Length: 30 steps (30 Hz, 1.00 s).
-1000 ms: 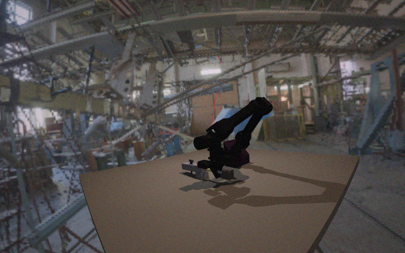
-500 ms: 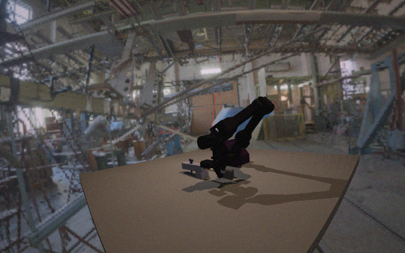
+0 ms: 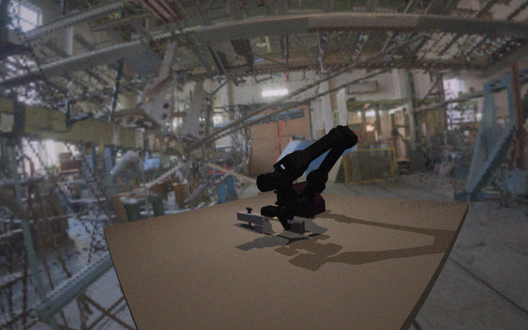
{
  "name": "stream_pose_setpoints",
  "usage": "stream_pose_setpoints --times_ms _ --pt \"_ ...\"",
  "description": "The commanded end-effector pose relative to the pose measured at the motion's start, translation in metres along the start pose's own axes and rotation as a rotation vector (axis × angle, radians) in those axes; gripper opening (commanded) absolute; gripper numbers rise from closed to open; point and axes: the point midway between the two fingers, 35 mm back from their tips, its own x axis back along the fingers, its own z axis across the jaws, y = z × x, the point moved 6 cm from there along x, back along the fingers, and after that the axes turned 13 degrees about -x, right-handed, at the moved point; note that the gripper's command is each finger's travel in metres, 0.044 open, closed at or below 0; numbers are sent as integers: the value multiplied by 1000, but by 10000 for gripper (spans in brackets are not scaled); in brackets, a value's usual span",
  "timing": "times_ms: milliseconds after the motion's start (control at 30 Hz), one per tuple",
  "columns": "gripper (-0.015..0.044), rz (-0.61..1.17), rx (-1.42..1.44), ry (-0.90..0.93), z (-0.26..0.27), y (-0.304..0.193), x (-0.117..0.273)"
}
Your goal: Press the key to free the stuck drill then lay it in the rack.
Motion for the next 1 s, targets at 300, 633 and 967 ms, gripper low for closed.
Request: stream_pose_setpoints --times_ms 300,633,967 --pt "0 -1 5 -2 0 -2 8" --pt "0 -1 5 -2 1 -4 15" --pt "0 -1 5 -2 1 -5 20"
